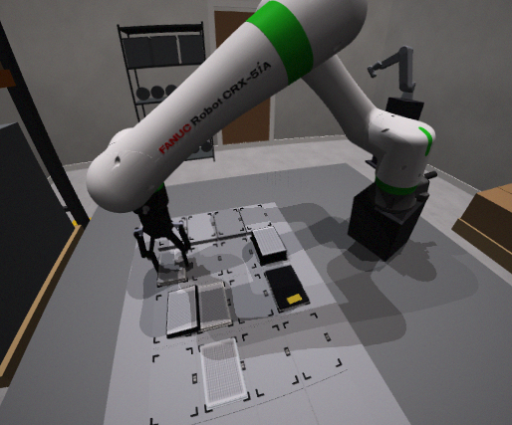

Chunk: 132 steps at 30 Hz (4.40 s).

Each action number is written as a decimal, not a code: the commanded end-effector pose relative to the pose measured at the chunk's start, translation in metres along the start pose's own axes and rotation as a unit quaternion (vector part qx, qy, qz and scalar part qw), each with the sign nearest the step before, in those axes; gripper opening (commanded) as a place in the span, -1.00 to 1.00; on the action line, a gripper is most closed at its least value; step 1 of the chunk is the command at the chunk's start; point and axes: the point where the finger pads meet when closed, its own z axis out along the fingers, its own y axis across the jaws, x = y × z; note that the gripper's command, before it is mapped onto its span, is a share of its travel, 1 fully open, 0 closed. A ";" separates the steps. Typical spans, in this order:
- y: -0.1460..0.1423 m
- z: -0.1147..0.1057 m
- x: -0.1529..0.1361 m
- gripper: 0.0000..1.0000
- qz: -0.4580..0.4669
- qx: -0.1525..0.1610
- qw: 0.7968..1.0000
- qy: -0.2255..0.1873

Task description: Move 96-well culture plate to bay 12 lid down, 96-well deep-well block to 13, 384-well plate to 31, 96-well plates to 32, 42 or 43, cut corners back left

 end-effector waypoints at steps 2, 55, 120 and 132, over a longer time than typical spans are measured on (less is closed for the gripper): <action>-0.001 -0.001 0.000 -0.80 0.000 0.001 1.000 0.000; -0.001 -0.014 0.000 0.40 0.000 0.001 1.000 0.000; 0.003 -0.067 -0.019 1.00 -0.083 0.001 0.997 0.000; 0.011 -0.064 -0.063 1.00 -0.264 0.001 0.965 0.000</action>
